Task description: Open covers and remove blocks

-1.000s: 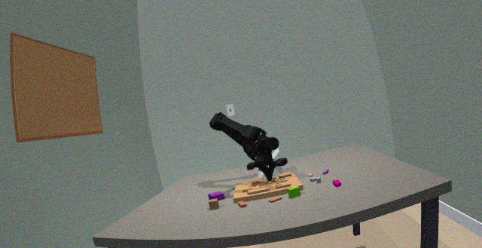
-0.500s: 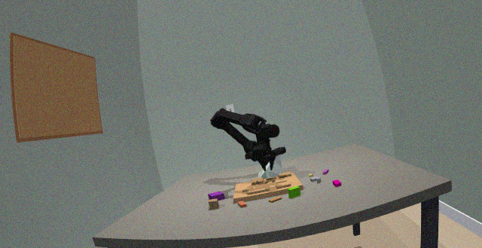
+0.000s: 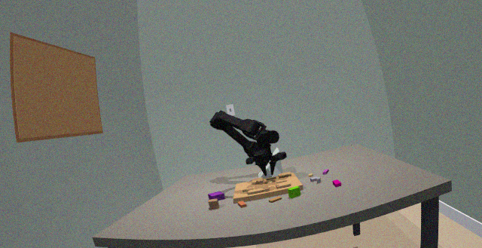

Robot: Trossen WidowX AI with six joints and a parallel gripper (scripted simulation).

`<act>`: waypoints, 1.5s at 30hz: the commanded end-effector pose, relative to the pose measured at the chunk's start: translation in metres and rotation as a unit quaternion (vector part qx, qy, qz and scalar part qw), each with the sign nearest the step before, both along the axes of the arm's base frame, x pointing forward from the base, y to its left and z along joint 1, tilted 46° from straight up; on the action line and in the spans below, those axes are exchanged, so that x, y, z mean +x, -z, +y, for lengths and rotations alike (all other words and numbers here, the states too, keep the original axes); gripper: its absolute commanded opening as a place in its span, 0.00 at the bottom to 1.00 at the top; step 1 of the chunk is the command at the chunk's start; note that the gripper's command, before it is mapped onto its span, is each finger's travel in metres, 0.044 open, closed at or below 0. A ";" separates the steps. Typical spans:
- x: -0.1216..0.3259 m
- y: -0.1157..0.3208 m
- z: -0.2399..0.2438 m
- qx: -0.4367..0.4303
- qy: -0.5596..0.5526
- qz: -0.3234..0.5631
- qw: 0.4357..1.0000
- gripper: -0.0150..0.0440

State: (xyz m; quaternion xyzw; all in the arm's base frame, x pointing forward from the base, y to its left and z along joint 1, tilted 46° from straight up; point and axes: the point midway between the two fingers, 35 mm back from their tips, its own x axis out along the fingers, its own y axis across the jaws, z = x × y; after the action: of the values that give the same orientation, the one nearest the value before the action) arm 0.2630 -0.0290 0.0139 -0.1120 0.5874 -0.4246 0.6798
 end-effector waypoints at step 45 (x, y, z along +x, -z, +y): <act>-0.003 0.018 -0.019 -0.003 -0.001 0.003 1.000 0.50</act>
State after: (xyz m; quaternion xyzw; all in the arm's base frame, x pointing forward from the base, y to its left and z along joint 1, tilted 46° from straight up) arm 0.2619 -0.0442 -0.0012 -0.1126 0.5869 -0.4246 0.6802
